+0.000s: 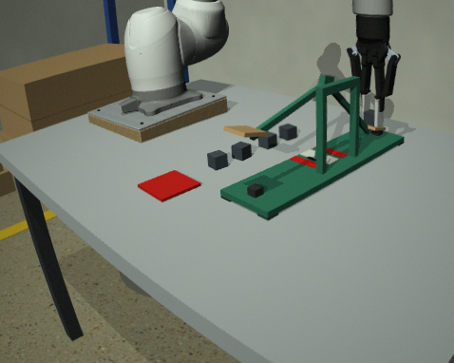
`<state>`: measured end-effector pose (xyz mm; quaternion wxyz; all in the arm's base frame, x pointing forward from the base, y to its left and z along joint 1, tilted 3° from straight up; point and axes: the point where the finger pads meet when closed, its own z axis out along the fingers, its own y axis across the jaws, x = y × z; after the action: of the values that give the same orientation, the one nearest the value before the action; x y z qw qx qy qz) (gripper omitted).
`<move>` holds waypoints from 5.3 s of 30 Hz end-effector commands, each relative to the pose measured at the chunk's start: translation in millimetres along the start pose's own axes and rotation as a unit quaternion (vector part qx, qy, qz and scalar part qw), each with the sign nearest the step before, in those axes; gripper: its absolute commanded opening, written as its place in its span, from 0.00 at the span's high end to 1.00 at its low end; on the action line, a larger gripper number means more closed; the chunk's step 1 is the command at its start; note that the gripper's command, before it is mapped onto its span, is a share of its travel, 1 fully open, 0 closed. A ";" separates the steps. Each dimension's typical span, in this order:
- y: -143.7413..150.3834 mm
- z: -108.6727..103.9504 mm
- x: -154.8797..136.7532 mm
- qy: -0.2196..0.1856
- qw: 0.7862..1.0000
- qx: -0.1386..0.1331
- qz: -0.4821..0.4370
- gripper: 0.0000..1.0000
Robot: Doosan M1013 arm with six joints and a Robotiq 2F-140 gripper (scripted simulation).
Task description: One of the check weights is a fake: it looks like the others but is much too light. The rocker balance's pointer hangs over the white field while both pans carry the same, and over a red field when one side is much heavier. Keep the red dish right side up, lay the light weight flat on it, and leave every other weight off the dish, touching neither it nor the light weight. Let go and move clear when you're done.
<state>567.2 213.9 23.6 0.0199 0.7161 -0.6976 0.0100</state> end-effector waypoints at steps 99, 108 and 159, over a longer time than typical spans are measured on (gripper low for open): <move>0.0 -90.1 0.0 0.000 1.000 0.000 0.000 0.00; 99.6 -63.0 66.2 0.000 1.000 0.000 0.030 0.00; 172.2 -38.6 102.5 0.000 0.999 0.000 0.050 0.65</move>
<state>398.4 108.7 69.2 0.0194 0.6802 -0.7327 0.0110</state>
